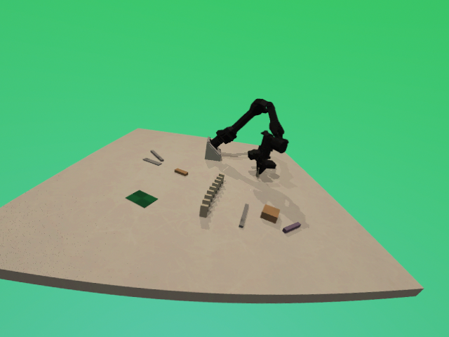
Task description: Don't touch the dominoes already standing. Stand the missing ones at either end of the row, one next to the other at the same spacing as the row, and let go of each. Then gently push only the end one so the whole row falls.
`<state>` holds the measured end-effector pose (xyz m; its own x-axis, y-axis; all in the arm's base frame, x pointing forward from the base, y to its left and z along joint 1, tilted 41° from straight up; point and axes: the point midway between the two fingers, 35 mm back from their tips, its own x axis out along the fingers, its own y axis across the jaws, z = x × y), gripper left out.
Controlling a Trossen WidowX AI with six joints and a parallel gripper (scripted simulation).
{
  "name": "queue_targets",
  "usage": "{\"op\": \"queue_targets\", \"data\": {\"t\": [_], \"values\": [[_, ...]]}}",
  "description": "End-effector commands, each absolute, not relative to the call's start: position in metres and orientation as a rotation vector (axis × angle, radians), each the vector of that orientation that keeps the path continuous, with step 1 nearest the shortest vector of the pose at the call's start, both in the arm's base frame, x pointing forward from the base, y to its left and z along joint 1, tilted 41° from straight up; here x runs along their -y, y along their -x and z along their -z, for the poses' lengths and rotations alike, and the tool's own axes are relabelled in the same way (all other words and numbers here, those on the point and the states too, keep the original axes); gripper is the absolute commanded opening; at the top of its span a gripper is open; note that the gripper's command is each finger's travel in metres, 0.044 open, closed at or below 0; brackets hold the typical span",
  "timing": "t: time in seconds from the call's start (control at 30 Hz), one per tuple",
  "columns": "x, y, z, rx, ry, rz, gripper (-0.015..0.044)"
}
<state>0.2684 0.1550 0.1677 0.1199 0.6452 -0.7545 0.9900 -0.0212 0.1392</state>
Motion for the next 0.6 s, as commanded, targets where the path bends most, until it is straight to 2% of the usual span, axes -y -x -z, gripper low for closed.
{"op": "queue_targets", "data": {"t": [0.0,0.23,0.4,0.57], "values": [[-0.128,-0.272,-0.199,-1.579,-1.745,0.653,0.0107],[-0.076,-0.252,-0.262,-1.585,-1.754,0.646,0.0107],[-0.075,-0.253,-0.261,-1.585,-1.746,0.638,0.0107],[-0.035,-0.279,-0.229,-1.574,-1.534,0.429,0.0107]]}}
